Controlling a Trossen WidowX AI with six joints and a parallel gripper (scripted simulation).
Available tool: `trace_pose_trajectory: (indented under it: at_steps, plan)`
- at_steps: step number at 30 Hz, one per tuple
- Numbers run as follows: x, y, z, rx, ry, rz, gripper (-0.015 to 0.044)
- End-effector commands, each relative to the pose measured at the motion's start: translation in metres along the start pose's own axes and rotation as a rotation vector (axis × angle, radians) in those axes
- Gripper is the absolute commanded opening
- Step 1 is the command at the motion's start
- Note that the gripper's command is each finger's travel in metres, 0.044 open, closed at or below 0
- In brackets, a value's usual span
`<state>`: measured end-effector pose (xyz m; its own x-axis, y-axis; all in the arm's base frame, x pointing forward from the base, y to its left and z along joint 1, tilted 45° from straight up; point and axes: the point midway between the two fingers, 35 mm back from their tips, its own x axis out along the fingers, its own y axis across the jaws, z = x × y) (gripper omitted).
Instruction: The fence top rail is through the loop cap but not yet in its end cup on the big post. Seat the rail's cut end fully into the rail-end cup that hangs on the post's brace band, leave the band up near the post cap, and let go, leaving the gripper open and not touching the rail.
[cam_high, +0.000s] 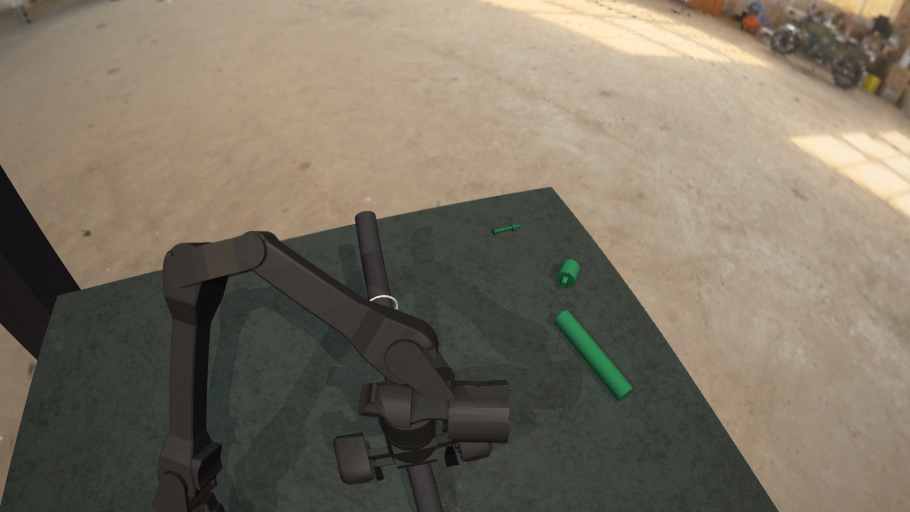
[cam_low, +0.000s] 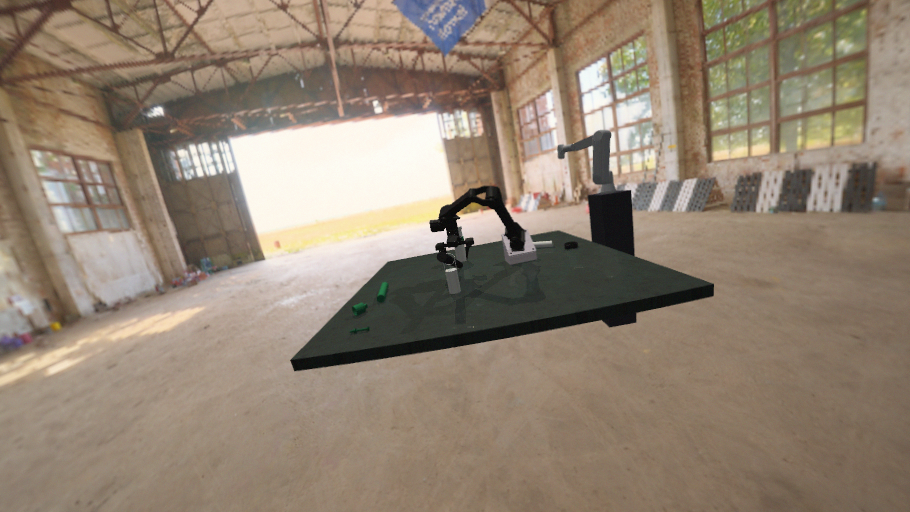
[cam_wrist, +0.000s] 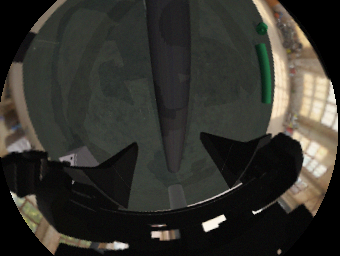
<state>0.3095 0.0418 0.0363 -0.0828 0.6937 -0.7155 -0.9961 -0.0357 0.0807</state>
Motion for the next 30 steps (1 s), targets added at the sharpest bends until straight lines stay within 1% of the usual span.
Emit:
trace_pose_trajectory:
  at_steps: [1,22,29,30]
  plan:
    - [0.007,0.002,-0.001,0.010,-0.005,0.004,0.0440]
    - [0.039,0.003,0.000,0.009,-0.008,0.004,0.0440]
    - [0.039,0.003,0.000,0.009,-0.008,0.004,0.0256]
    - [0.039,0.003,0.000,0.009,-0.008,0.004,0.0250]
